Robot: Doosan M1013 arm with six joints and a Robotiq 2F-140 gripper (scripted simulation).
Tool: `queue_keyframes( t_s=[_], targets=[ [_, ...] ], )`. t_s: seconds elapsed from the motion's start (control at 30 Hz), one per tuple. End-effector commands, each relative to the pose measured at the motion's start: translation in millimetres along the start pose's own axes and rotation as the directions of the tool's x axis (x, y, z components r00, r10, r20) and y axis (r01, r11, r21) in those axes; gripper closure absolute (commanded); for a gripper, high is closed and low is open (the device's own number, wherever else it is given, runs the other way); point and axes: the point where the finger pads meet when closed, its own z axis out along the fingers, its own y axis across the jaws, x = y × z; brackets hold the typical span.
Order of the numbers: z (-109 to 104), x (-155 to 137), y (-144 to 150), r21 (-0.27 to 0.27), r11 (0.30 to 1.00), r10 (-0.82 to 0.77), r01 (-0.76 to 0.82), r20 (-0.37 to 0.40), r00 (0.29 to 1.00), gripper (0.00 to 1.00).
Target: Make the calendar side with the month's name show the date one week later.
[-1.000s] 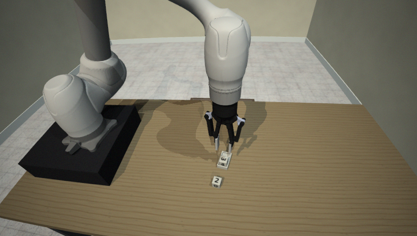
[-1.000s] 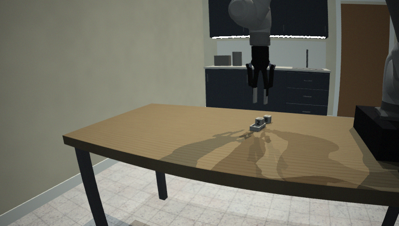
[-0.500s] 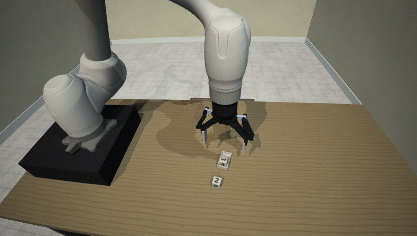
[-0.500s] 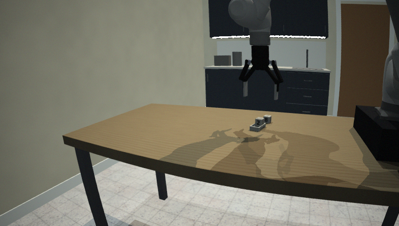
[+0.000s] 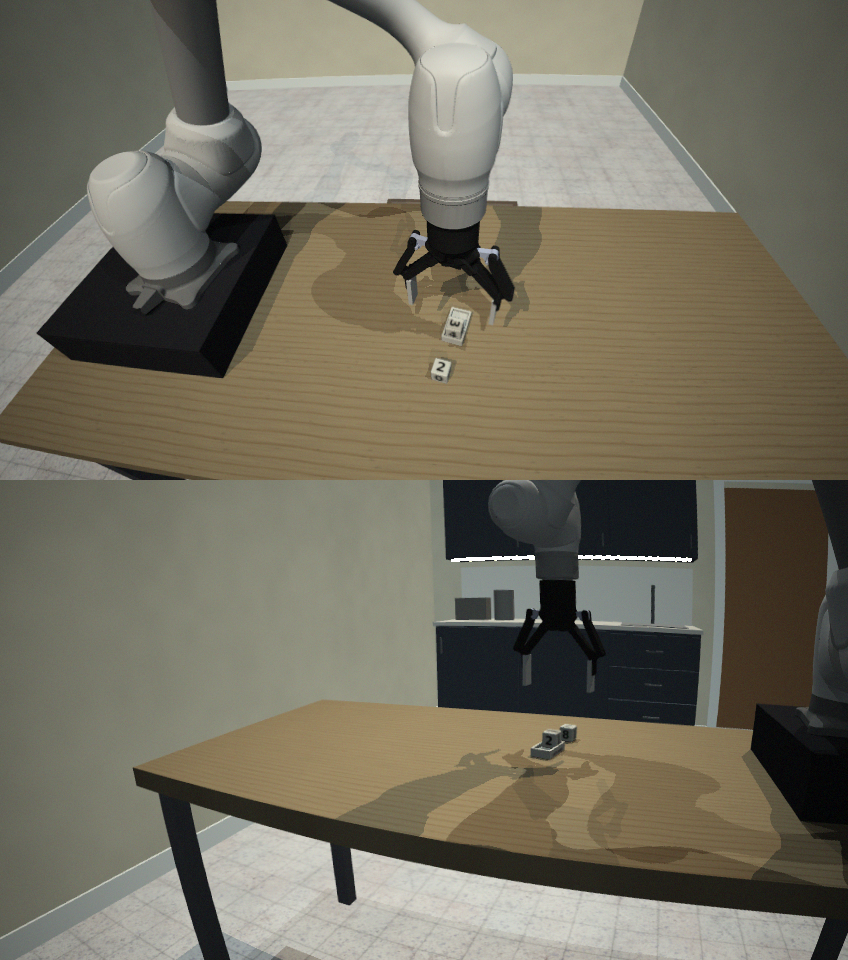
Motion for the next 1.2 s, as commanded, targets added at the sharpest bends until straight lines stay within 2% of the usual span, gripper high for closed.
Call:
queue_keyframes(
  t_s=[0.0,0.03,0.1,0.13,1.17],
  targets=[
    [9.5,46.7,0.0,0.000,1.000,-0.003,0.003,0.001,1.000,0.00],
    [11.9,59.0,0.7,0.000,1.000,-0.003,0.003,0.001,1.000,0.00],
    [13.3,66.1,1.3,0.000,1.000,-0.004,0.004,0.001,1.000,0.00],
    [13.3,66.1,1.3,0.000,1.000,-0.004,0.004,0.001,1.000,0.64],
    [13.3,66.1,1.3,0.000,1.000,-0.004,0.004,0.001,1.000,0.64]
  ],
)
